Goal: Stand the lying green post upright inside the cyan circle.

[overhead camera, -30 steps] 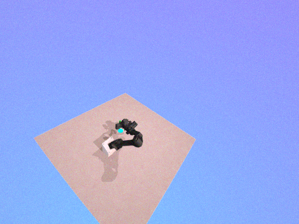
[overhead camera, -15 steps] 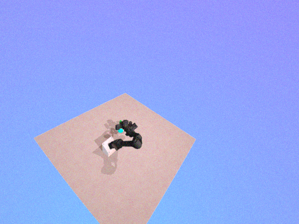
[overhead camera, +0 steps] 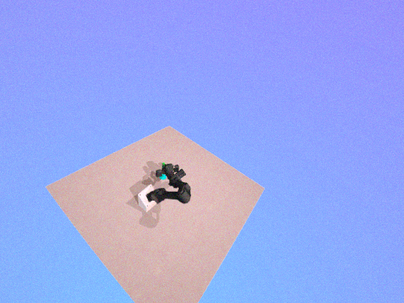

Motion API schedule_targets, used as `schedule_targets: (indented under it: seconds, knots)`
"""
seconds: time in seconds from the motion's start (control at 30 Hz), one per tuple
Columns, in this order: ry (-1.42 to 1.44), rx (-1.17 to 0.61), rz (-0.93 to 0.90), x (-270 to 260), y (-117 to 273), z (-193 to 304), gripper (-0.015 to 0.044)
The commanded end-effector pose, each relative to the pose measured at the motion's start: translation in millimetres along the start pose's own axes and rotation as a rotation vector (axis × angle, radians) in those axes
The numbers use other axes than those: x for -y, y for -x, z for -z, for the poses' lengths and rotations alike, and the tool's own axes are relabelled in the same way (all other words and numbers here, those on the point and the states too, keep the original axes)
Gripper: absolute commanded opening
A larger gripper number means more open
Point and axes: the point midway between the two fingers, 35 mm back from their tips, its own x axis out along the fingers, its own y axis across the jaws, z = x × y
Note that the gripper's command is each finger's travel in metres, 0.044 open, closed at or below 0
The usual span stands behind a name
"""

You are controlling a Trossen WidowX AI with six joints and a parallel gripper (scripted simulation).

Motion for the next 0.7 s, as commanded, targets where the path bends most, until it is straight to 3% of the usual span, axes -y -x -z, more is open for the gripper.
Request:
schedule_targets:
  seconds: [0.0, 0.67]
  knots:
    - [0.025, 0.029, 0.016, -0.1, 3.7, -3.0, 0.0023]
    - [0.026, 0.027, 0.015, 0.8, 3.0, 1.2, 0.0023]
